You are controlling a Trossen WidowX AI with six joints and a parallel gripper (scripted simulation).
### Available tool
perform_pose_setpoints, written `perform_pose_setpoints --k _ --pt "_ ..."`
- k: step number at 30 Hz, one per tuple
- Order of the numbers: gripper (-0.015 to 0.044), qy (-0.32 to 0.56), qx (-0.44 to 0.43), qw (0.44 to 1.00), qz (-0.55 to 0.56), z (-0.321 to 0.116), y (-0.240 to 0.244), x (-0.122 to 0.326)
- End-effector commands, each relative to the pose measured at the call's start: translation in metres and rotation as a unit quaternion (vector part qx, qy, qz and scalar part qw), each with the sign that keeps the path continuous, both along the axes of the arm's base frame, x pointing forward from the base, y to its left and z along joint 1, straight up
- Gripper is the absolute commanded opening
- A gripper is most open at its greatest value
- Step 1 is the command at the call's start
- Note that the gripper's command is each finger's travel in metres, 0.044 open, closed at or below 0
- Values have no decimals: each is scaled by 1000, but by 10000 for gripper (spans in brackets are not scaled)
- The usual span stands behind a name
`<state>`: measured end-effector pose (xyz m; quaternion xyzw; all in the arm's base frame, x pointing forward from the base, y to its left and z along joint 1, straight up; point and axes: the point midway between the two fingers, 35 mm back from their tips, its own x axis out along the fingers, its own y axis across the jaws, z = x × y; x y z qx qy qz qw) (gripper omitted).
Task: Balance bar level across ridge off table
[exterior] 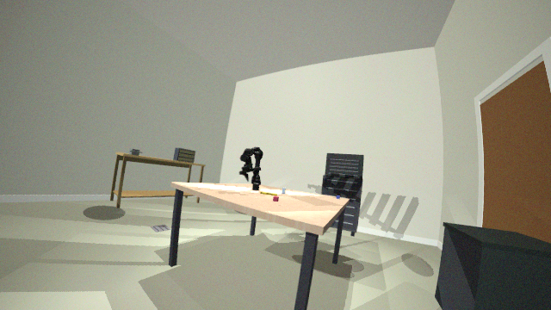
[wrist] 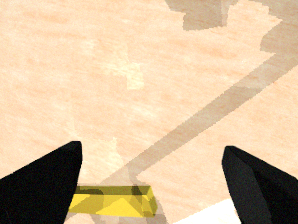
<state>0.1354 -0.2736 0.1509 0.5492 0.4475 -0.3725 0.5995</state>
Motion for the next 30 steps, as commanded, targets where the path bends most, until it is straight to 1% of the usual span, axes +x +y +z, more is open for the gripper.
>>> perform_pose_setpoints --k 1,8,15,22,30 --pt "315 10 -15 998 65 -3 13 9" --pt "315 26 -41 981 187 -8 35 25" --pt "315 40 -68 948 310 -13 58 38" --pt "315 51 -92 898 428 -17 81 48" --pt "315 61 -116 822 555 -23 107 56"
